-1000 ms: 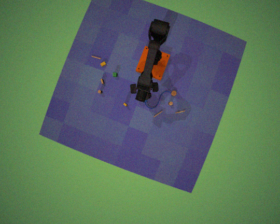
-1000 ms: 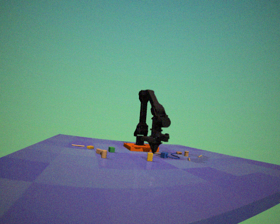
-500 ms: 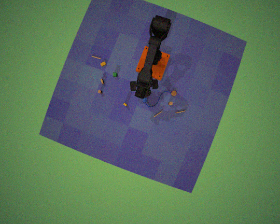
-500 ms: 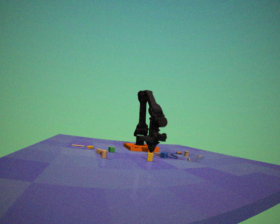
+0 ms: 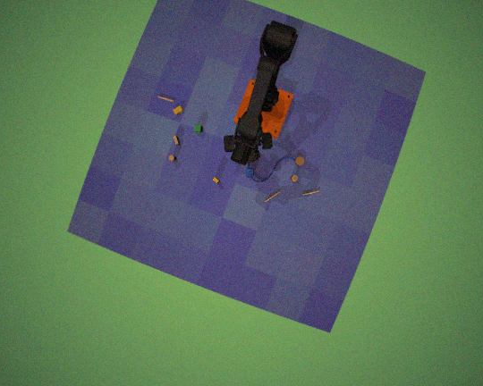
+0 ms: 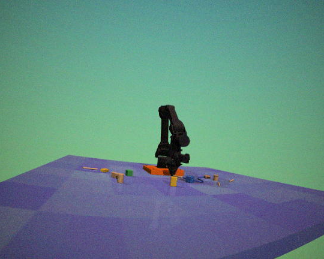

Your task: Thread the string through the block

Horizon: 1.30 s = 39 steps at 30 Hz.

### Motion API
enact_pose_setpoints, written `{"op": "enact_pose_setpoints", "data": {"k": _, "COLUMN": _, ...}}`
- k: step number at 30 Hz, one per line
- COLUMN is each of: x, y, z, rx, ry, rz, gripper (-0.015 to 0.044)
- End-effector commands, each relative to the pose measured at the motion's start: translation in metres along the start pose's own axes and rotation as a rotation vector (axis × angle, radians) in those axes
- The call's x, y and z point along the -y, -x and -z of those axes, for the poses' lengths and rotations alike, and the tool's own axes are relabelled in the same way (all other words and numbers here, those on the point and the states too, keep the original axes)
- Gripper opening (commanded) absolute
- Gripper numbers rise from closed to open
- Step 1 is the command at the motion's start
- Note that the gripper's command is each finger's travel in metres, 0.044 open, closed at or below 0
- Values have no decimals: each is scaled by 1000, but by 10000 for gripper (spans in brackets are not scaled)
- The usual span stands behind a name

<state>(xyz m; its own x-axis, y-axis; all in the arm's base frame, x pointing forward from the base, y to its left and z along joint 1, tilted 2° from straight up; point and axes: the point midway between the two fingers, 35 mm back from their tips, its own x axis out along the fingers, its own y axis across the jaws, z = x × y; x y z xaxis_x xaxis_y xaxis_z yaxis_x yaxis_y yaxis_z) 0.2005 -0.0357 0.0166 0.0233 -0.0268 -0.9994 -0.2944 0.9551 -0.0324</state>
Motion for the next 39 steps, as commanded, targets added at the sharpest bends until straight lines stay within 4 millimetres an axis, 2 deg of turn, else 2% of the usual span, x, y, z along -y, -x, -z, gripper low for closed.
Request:
{"op": "enact_pose_setpoints", "data": {"k": 1, "x": 0, "y": 1, "z": 3, "rx": -2, "ry": 4, "rz": 0, "gripper": 0}}
{"op": "enact_pose_setpoints", "data": {"k": 12, "x": 0, "y": -11, "z": 17, "rx": -2, "ry": 0, "rz": -6, "gripper": 0}}
{"op": "enact_pose_setpoints", "data": {"k": 18, "x": 0, "y": -9, "z": 15, "rx": -5, "ry": -4, "rz": -3, "gripper": 157}}
{"op": "enact_pose_setpoints", "data": {"k": 20, "x": 2, "y": 1, "z": 14, "rx": -5, "ry": -4, "rz": -2, "gripper": 210}}
{"op": "enact_pose_setpoints", "data": {"k": 24, "x": 3, "y": 60, "z": 12, "rx": -6, "ry": -4, "rz": 4, "gripper": 210}}
{"op": "enact_pose_setpoints", "data": {"k": 25, "x": 2, "y": 69, "z": 14, "rx": -6, "ry": -4, "rz": 5, "gripper": 210}}
{"op": "enact_pose_setpoints", "data": {"k": 29, "x": 2, "y": 71, "z": 14, "rx": -6, "ry": -4, "rz": 5, "gripper": 210}}
{"op": "enact_pose_setpoints", "data": {"k": 36, "x": 4, "y": 71, "z": 10, "rx": 13, "ry": 0, "rz": 13, "gripper": 394}}
{"op": "enact_pose_setpoints", "data": {"k": 38, "x": 4, "y": 88, "z": 10, "rx": 11, "ry": 0, "rz": 12, "gripper": 440}}
{"op": "enact_pose_setpoints", "data": {"k": 39, "x": 4, "y": 94, "z": 10, "rx": 10, "ry": 0, "rz": 11, "gripper": 440}}
